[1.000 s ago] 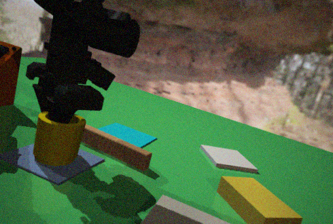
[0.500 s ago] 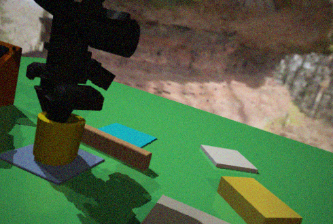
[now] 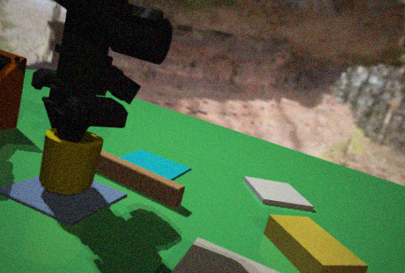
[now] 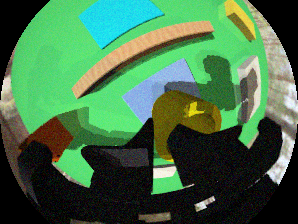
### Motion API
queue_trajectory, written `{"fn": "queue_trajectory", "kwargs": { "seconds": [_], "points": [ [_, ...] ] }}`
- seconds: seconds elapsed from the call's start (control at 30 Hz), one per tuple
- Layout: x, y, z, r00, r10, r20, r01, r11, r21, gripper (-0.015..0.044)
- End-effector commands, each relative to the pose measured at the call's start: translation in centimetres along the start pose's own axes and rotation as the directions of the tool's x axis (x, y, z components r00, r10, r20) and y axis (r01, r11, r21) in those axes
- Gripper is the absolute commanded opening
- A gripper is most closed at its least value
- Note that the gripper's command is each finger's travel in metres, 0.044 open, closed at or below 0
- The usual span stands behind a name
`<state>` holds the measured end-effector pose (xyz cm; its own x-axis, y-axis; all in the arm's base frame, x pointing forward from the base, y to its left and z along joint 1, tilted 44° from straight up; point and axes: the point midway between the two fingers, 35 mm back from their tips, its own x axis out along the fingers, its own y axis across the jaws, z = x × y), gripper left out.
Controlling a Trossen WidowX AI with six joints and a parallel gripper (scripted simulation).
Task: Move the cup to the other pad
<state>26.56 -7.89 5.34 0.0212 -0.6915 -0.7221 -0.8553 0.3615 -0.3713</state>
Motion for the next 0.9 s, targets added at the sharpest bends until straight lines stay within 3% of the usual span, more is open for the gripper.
{"fn": "queue_trajectory", "kwargs": {
  "seconds": [0.0, 0.33, 0.87],
  "points": [
    [-1.6, -0.3, 0.1, 1.000, -0.010, 0.012, 0.010, 1.000, 0.011, 0.0000],
    [-4.5, 0.3, 0.2, 1.000, -0.009, 0.008, 0.009, 1.000, 0.006, 0.0000],
    [-4.2, 0.8, 0.3, 1.000, -0.004, -0.003, 0.004, 1.000, -0.007, 0.0000]
  ]
}}
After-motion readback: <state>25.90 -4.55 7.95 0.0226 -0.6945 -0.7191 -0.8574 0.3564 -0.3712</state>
